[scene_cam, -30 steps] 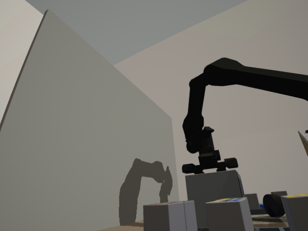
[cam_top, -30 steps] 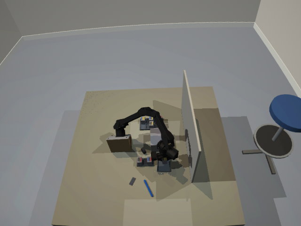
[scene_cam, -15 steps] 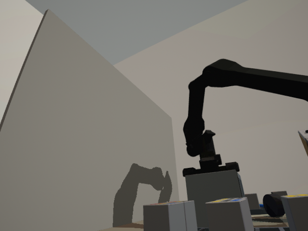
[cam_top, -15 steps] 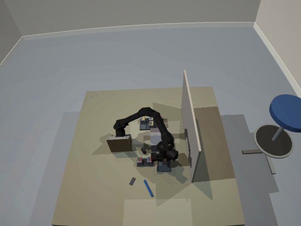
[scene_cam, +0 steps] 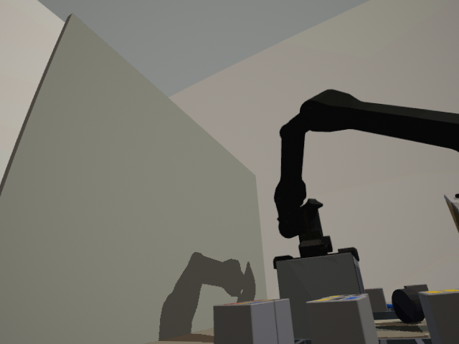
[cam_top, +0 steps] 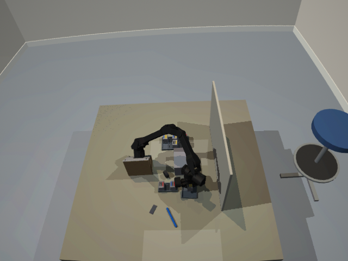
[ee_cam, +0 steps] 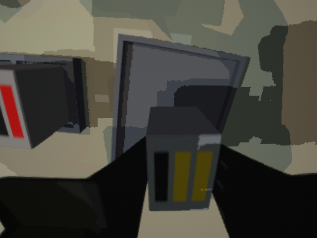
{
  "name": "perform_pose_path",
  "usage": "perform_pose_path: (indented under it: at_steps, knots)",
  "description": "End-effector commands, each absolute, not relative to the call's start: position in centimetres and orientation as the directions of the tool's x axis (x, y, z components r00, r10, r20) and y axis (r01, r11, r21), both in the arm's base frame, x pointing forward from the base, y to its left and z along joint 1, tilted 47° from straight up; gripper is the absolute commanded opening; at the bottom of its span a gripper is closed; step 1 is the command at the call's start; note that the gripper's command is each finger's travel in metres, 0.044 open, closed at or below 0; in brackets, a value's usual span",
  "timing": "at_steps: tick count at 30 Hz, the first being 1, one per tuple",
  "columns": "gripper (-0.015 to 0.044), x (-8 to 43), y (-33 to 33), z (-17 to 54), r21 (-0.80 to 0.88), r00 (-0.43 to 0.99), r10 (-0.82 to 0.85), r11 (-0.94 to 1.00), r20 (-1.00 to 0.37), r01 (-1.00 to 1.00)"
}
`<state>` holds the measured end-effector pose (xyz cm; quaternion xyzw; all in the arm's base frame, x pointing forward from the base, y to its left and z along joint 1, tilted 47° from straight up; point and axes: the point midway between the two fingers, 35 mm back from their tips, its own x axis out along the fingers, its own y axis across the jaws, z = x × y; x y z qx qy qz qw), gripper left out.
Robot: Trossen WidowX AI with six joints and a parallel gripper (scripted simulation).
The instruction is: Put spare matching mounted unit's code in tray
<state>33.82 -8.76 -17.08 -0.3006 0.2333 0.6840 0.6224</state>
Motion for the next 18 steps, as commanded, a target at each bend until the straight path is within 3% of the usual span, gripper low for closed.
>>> perform_pose_path:
  at_steps: [1, 13, 18]
  knots:
    - [0.0, 33.8, -8.44, -17.3, -0.057, -0.039, 0.714, -0.11, -0.699, -0.992]
    - [0.0, 33.57, -7.6, -17.97, -0.057, -0.04, 0.715, -0.11, -0.698, -0.992]
    - [0.0131, 33.58, -7.84, -17.83, -0.055, -0.045, 0.712, -0.117, -0.7, -0.992]
